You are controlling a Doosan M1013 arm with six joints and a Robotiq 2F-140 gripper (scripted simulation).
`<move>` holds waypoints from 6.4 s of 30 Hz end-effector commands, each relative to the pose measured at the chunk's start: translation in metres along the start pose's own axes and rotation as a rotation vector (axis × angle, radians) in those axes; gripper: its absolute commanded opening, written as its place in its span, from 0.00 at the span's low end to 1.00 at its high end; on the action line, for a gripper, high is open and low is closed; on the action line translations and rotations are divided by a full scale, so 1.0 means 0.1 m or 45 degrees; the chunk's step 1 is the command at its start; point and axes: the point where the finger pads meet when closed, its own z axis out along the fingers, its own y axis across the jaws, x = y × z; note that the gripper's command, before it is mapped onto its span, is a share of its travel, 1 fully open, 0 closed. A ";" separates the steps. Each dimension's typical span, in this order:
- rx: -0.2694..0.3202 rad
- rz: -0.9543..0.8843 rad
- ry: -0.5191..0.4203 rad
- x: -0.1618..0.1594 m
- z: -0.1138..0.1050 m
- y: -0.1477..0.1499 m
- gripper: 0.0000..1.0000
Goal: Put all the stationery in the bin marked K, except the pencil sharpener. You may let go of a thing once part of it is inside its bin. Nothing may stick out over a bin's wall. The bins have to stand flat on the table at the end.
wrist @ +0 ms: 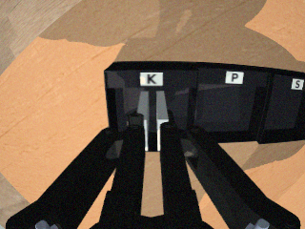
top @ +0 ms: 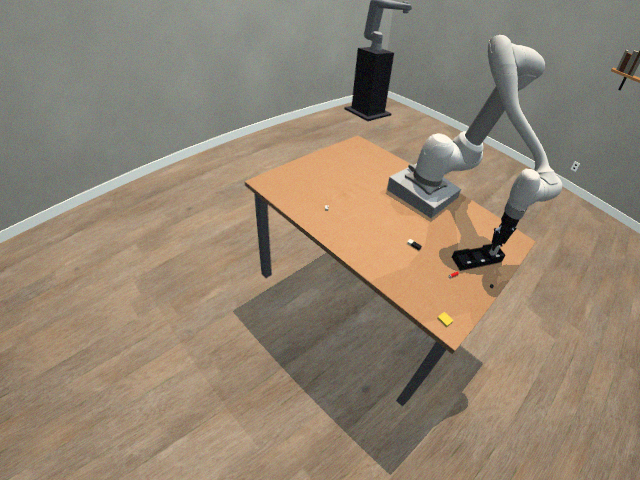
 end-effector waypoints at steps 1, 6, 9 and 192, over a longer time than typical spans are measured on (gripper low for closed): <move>0.001 -0.001 -0.009 -0.06 0.04 -0.01 0.15; 0.001 -0.001 -0.009 -0.06 0.04 -0.01 0.15; 0.001 -0.001 -0.009 -0.06 0.04 -0.01 0.15; 0.001 -0.001 -0.009 -0.01 -1.50 0.00 0.15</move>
